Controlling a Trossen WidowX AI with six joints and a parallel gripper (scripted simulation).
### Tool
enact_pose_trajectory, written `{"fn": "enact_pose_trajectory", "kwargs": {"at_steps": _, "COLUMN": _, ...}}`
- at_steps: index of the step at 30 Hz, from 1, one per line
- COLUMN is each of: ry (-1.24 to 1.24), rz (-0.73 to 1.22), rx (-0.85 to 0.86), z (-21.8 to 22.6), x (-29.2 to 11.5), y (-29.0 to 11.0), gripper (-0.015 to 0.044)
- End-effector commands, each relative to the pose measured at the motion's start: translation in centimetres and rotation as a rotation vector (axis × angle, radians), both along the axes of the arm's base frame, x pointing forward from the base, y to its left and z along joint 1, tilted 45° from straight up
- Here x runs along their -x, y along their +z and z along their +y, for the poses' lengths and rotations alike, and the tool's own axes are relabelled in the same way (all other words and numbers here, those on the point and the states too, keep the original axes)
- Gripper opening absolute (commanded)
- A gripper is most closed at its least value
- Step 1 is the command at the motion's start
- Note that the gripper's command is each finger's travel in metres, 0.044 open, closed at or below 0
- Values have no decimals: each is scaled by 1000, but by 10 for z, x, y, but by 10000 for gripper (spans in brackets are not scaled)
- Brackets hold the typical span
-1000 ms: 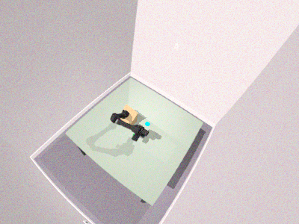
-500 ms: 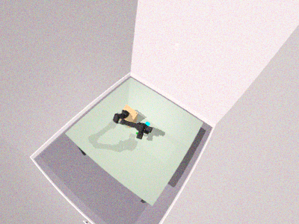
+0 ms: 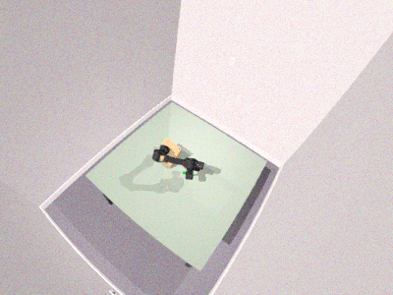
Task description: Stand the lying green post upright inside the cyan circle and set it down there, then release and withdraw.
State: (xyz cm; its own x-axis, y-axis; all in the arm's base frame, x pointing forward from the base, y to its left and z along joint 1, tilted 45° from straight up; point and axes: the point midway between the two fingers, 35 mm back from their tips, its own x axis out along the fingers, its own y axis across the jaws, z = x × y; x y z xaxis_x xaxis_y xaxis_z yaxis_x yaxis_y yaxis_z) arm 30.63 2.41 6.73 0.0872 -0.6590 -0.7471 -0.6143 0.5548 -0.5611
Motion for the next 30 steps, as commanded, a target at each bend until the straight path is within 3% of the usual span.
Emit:
{"fn": "enact_pose_trajectory", "kwargs": {"at_steps": 1, "ry": 41, "rz": 37, "rx": -2, "z": 10, "x": 1, "y": -8, "gripper": 23}}
{"fn": "enact_pose_trajectory", "kwargs": {"at_steps": 30, "ry": 339, "rz": 305, "rx": 25, "z": 73, "x": 22, "y": -60, "gripper": 23}}
